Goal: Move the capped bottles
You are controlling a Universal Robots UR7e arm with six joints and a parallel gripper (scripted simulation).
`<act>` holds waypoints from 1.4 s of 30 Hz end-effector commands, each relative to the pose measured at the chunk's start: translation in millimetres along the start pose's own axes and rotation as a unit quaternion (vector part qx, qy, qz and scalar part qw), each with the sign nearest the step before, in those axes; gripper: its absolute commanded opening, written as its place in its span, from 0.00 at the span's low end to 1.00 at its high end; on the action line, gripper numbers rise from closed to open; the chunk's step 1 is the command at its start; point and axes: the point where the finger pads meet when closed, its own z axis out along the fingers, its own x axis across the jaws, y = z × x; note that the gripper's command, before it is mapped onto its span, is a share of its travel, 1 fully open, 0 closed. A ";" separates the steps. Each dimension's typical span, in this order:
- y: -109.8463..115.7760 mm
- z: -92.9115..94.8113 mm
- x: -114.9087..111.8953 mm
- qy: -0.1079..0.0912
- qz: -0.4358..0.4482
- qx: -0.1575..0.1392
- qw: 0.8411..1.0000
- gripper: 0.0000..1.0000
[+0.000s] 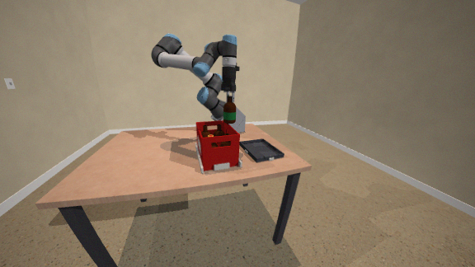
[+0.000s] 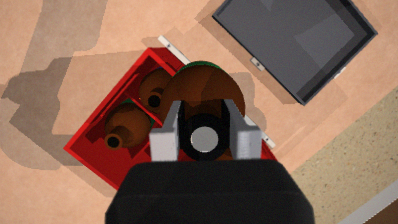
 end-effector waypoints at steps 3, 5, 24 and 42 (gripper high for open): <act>-6.7 -0.2 8.3 0.000 0.000 0.000 1.000 0.00; -6.0 -0.2 7.2 0.000 0.000 0.000 1.000 0.00; -25.1 -0.2 28.7 0.000 0.000 0.000 1.000 0.00; -42.9 -0.2 48.5 0.000 0.000 0.000 1.000 0.00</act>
